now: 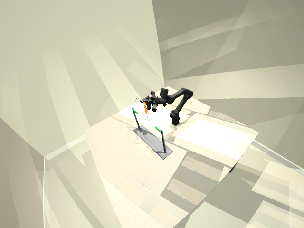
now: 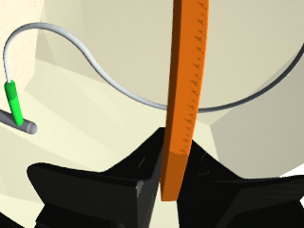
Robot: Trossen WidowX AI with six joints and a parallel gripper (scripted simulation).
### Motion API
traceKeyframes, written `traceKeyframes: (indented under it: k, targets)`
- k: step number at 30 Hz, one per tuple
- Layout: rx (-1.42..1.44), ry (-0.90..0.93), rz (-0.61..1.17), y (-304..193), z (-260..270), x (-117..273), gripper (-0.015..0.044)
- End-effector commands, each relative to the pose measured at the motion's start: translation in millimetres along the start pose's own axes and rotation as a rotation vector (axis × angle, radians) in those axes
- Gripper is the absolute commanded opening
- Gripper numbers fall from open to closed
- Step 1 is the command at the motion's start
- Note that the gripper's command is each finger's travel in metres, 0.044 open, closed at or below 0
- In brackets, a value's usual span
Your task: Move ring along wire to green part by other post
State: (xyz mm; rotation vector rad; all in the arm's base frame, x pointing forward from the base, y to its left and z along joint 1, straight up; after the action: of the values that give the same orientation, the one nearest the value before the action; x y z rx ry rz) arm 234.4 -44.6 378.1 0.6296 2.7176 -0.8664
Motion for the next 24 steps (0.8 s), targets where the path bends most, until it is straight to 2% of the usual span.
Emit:
traceKeyframes:
  k: [1,24]
  targets:
    - [-0.040,0.022,0.038,1,6,6,-0.0150]
    - [-0.498,0.306,0.082,31,77,29,-0.0150]
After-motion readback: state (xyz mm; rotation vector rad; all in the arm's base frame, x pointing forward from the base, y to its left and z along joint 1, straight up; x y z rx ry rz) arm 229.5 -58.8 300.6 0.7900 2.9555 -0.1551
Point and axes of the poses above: the point midway between the two fingers, 35 mm back from their tips, its own x axis back along the fingers, its own z axis across the jaws, y = z × x, the point moved 2 cm from there along x, back along the fingers, and after that the axes turned 6 degrees about x, right-handed, at the moved point
